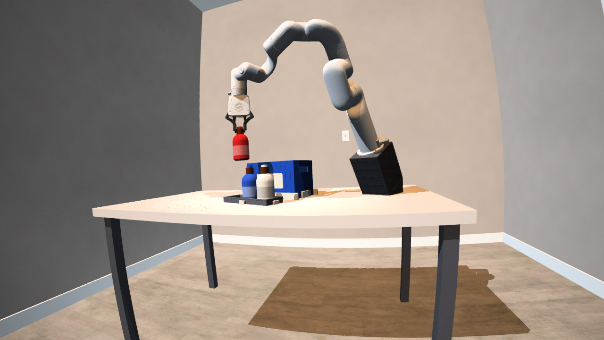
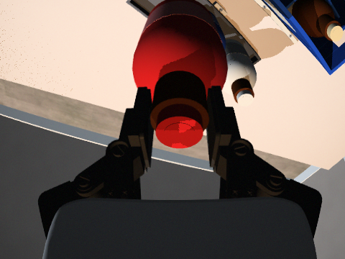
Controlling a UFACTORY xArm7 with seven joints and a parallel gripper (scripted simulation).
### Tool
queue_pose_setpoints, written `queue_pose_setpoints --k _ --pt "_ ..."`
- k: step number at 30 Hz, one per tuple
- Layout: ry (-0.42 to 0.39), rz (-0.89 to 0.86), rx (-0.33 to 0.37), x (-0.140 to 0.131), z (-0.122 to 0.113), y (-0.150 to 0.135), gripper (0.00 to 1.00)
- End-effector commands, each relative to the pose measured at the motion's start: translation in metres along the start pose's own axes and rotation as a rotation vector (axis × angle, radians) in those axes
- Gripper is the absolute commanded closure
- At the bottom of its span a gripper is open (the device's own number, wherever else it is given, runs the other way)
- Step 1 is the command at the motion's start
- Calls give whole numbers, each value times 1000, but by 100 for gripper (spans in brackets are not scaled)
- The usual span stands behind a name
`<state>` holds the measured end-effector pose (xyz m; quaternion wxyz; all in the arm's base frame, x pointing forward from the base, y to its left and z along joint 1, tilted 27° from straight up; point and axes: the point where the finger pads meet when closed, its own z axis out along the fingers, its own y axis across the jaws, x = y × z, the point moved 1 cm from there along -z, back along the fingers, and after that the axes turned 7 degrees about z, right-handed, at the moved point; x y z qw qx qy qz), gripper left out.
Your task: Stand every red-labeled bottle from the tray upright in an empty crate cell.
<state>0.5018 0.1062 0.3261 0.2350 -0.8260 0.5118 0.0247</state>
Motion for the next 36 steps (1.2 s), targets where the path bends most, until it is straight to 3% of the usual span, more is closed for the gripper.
queue_pose_setpoints --k 1,36 --pt "3 0 5 3 -2 5 100" --pt "3 0 5 22 -2 51 100"
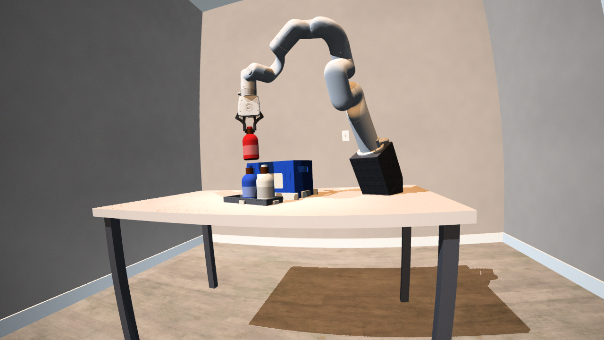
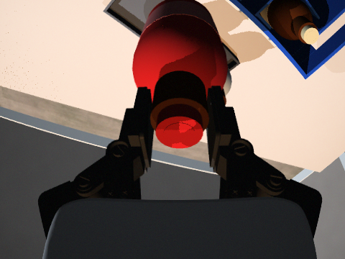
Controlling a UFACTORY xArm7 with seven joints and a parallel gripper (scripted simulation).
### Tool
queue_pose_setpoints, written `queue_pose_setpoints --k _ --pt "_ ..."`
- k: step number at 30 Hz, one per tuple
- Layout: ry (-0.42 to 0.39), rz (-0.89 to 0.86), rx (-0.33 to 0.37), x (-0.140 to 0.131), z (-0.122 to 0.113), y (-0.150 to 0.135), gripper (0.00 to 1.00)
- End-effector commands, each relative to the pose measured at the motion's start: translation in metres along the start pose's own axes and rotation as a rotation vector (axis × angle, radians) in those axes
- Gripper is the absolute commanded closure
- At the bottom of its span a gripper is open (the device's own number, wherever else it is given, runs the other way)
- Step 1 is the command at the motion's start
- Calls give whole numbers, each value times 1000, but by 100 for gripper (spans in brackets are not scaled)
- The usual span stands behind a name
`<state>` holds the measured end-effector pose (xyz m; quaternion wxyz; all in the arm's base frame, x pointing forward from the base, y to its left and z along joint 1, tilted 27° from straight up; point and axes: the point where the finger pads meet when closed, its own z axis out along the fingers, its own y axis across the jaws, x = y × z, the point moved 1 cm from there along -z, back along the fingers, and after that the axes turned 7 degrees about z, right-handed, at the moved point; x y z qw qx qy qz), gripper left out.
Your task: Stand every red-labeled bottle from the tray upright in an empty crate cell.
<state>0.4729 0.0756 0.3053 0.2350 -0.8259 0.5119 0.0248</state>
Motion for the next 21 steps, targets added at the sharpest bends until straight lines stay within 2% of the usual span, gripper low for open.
queue_pose_setpoints --k 1,21 --pt "3 0 5 5 -2 10 100" --pt "3 0 5 19 -2 45 100"
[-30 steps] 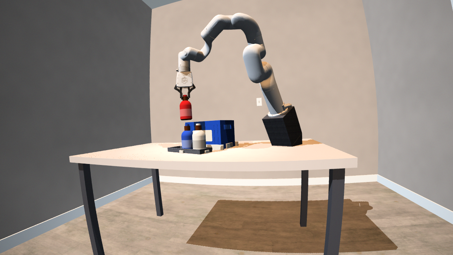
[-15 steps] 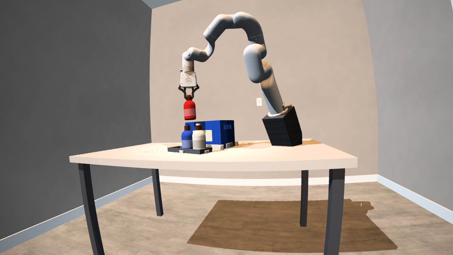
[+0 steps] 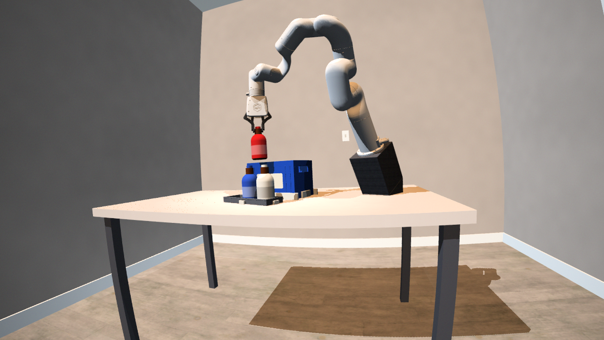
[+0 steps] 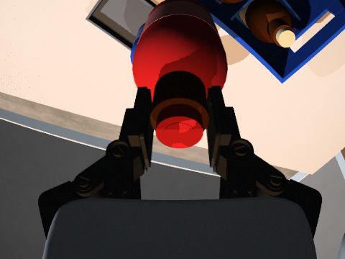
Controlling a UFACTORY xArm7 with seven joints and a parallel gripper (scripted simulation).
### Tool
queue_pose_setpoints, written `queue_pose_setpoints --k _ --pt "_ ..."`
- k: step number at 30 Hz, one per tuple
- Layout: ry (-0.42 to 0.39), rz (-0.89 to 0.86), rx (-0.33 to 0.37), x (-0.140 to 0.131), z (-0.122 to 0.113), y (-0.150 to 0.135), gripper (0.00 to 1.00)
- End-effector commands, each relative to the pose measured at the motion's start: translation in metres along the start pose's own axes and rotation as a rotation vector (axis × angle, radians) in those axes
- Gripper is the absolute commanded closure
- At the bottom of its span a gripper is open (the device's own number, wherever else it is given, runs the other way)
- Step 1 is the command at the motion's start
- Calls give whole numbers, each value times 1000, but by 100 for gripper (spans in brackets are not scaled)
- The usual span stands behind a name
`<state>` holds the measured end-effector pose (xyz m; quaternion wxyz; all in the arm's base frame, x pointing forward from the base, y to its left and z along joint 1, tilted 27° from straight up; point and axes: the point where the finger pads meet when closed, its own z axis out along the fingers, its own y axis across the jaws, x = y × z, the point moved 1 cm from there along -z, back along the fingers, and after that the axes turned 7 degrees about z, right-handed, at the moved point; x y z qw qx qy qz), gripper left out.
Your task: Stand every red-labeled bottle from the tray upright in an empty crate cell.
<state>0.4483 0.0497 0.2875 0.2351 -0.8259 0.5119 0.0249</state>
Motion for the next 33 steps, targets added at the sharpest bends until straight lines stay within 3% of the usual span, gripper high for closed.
queue_pose_setpoints --k 1,33 --pt "3 0 5 4 -2 8 100" --pt "3 0 5 34 -2 80 100"
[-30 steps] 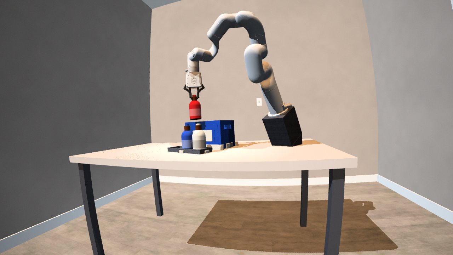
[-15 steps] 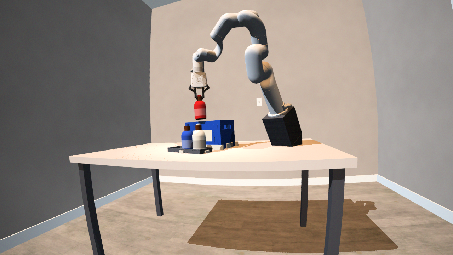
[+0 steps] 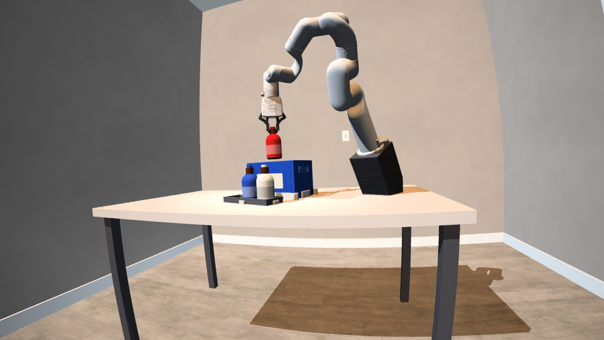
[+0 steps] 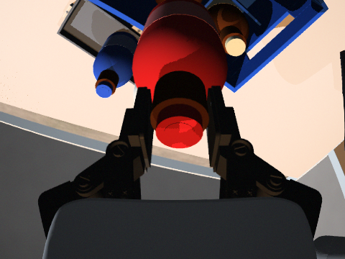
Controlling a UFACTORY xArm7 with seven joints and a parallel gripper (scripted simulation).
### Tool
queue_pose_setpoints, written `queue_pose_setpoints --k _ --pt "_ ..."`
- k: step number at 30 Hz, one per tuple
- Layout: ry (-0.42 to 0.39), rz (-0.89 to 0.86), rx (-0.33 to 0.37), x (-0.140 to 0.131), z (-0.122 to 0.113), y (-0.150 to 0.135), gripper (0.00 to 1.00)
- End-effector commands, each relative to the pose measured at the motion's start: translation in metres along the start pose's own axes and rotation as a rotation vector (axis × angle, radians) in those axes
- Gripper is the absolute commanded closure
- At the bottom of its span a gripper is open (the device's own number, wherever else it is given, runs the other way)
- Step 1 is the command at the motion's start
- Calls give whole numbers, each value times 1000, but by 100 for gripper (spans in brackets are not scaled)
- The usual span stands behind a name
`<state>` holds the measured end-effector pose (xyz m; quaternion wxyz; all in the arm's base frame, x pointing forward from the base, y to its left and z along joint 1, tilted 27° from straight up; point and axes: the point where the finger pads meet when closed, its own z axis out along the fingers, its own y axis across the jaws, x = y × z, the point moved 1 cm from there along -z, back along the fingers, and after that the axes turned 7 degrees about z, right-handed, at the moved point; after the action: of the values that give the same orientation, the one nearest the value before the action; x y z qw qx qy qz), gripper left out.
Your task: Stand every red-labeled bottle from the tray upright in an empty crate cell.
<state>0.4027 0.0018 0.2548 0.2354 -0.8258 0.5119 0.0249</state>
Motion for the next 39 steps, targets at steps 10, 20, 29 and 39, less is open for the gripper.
queue_pose_setpoints --k 10,20,29,39 --pt "3 0 5 14 -2 32 100" --pt "3 0 5 22 -2 51 100" --pt "3 0 5 29 -2 69 100" --pt "3 0 5 35 -2 83 100"
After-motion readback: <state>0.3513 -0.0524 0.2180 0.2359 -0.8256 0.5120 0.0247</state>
